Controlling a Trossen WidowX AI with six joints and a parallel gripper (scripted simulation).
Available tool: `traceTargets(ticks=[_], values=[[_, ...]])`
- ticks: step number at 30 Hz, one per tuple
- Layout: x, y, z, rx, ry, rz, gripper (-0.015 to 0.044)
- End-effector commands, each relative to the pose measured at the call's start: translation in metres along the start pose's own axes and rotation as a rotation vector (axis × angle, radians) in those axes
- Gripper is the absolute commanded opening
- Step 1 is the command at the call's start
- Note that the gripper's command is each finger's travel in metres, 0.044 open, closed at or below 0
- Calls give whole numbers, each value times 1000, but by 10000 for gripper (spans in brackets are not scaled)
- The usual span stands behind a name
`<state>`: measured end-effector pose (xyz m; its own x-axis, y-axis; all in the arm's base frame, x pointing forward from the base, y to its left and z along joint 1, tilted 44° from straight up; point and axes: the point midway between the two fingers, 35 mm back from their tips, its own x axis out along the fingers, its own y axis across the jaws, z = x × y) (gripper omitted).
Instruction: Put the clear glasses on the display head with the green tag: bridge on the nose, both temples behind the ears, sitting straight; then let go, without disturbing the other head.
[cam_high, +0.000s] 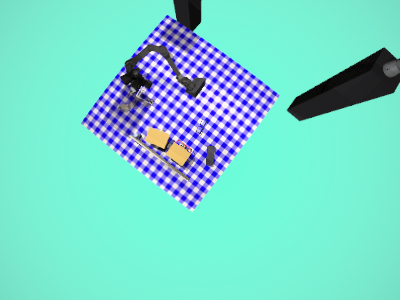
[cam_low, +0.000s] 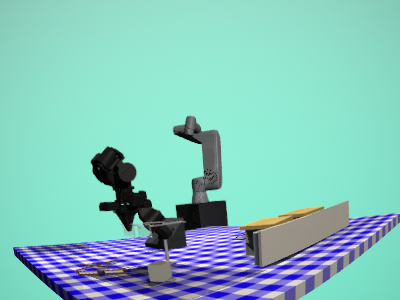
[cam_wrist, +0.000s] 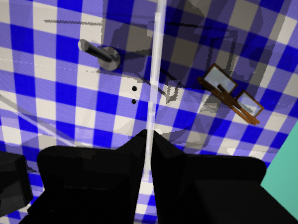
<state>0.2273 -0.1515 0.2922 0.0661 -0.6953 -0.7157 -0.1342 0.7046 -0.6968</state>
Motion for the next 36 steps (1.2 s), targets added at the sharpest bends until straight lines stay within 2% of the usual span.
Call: traceTargets(ticks=[1,32,36], values=[[1,5,3,74,4,1,0],[1,53,31,902,6,0,0],[2,56,32,941,6,0,0]])
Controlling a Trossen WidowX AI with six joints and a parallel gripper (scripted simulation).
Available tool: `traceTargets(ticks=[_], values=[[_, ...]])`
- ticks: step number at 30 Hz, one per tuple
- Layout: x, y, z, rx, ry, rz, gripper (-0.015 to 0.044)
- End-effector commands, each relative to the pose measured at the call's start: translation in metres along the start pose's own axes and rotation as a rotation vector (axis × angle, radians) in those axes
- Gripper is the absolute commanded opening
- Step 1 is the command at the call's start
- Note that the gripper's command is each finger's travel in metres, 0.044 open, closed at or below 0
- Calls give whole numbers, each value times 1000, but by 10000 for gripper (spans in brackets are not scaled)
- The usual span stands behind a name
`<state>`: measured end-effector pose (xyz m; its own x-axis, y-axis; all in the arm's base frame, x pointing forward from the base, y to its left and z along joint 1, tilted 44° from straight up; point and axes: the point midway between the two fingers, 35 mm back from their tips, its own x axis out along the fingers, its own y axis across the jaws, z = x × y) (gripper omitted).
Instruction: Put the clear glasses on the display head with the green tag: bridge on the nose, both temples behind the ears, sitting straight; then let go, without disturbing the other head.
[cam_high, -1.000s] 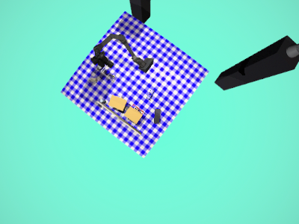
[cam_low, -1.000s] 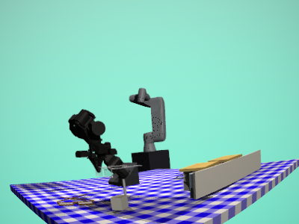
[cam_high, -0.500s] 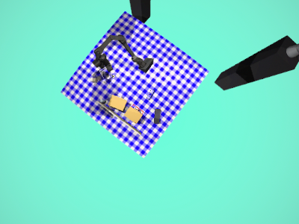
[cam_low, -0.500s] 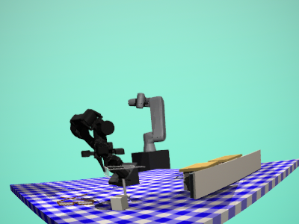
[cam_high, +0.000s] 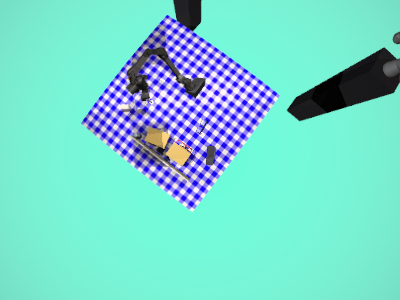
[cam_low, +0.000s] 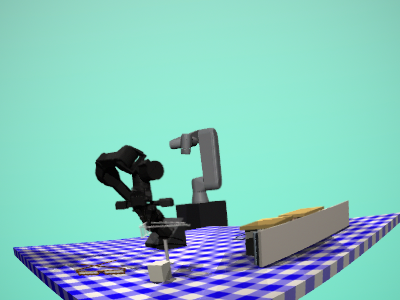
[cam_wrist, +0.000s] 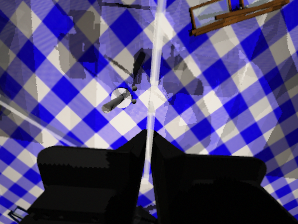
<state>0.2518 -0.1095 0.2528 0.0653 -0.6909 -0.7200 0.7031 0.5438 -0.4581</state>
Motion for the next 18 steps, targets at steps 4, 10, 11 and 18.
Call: traceTargets(ticks=[4,10,11,18], values=[[10,2,-1,24,1,-6,0],[33,2,0,25,1,-5,0],[38,2,0,25,0,-5,0],[60,0,-1,25,-4,-8,0]])
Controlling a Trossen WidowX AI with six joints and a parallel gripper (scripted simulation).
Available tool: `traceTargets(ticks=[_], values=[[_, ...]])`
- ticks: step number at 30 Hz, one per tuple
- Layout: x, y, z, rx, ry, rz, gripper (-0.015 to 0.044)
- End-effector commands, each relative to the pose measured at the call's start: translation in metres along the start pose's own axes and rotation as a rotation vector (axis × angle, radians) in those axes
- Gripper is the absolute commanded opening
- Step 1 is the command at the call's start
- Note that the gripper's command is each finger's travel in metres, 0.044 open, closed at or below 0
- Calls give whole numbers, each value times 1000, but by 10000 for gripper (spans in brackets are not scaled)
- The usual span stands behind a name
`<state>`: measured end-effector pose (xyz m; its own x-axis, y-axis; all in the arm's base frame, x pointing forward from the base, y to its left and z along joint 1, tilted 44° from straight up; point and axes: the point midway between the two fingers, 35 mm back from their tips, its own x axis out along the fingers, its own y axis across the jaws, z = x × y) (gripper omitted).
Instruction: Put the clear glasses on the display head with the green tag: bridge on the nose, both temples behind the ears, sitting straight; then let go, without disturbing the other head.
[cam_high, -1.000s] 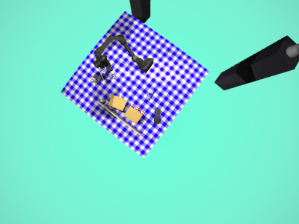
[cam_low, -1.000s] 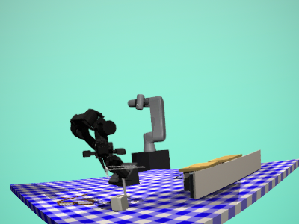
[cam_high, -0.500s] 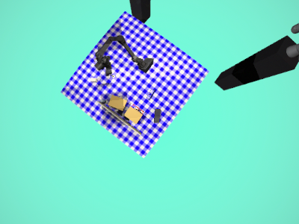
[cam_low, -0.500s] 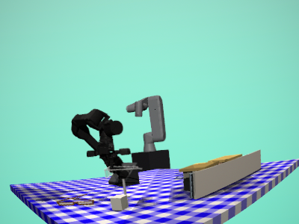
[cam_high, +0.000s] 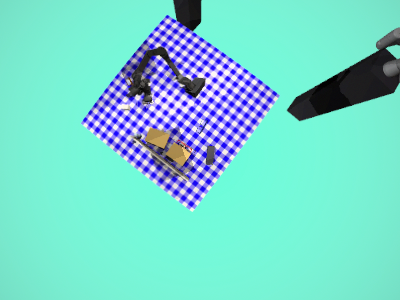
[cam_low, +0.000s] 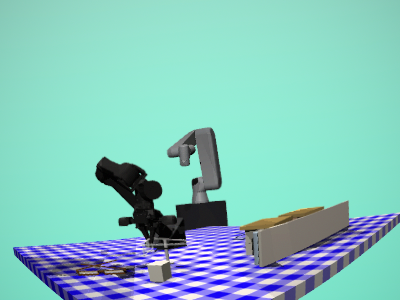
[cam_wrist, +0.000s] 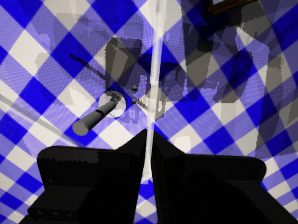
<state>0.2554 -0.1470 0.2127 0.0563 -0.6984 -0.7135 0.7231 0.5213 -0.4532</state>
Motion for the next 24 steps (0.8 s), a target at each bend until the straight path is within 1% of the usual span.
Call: traceTargets(ticks=[1,24], values=[[5,0,-1,-3,-3,5,0],[4,-9,13,-2,-4,5,0]])
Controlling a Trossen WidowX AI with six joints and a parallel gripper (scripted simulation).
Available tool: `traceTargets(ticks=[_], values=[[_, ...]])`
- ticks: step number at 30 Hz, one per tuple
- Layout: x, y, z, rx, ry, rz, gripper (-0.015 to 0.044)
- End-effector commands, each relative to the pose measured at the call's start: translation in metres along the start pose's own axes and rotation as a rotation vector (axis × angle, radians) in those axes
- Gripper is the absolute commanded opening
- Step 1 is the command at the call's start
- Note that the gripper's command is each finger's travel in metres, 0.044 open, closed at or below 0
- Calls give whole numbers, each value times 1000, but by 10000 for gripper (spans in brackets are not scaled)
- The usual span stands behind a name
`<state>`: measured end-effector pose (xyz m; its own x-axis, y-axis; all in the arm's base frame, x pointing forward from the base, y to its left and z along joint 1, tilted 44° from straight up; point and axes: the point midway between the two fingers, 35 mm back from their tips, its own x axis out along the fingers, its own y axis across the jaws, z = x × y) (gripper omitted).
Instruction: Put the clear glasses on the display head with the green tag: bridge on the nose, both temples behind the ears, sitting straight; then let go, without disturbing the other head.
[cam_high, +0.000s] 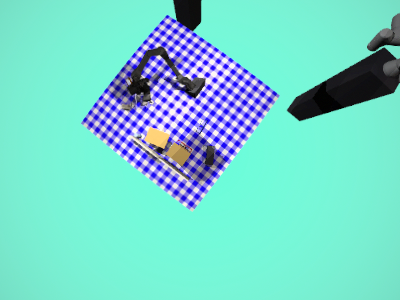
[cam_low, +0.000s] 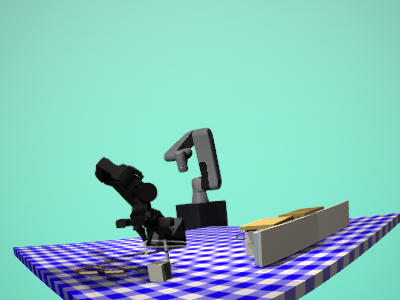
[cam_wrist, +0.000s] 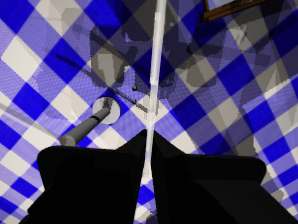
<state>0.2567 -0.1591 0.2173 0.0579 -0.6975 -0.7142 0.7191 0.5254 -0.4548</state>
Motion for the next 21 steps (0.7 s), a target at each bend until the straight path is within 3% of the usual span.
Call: traceTargets(ticks=[1,21], values=[[-1,-2,4,4,-4,3,0],[-1,-7,15,4,-5,3,0]])
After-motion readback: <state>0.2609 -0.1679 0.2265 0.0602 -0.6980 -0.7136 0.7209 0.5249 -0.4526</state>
